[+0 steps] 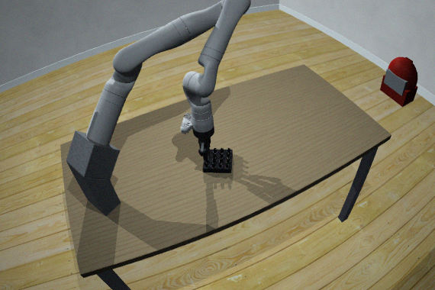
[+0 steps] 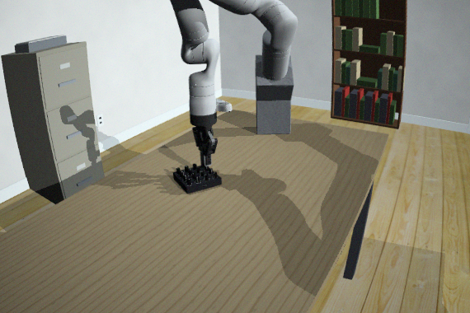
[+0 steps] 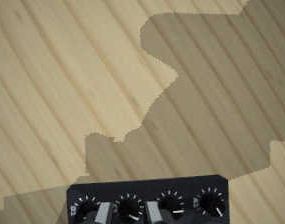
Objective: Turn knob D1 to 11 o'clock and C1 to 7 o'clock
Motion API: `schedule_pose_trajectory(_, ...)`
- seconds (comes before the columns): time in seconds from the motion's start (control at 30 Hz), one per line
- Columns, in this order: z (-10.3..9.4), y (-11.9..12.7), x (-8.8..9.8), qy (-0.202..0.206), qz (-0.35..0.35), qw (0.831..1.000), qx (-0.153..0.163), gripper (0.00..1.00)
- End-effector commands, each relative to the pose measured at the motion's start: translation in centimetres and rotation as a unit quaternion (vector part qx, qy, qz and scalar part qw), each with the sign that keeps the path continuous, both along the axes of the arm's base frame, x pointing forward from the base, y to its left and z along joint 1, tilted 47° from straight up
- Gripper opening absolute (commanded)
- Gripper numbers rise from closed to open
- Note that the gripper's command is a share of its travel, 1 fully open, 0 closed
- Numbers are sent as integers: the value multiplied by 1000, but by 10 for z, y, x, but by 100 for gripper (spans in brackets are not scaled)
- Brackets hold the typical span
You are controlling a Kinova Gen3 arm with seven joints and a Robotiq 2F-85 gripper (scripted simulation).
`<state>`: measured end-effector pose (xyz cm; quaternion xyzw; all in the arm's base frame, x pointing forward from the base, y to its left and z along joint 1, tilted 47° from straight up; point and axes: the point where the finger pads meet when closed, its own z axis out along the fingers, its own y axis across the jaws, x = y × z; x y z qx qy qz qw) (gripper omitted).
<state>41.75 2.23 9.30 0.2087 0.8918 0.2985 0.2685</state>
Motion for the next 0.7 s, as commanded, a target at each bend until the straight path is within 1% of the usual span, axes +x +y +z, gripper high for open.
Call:
schedule_pose_trajectory(0.0, -1, 1, 1, 0, 0, 1000, 0, 19)
schedule_pose_trajectory(0.67, -9, 5, 8, 0, 0, 1000, 0, 19)
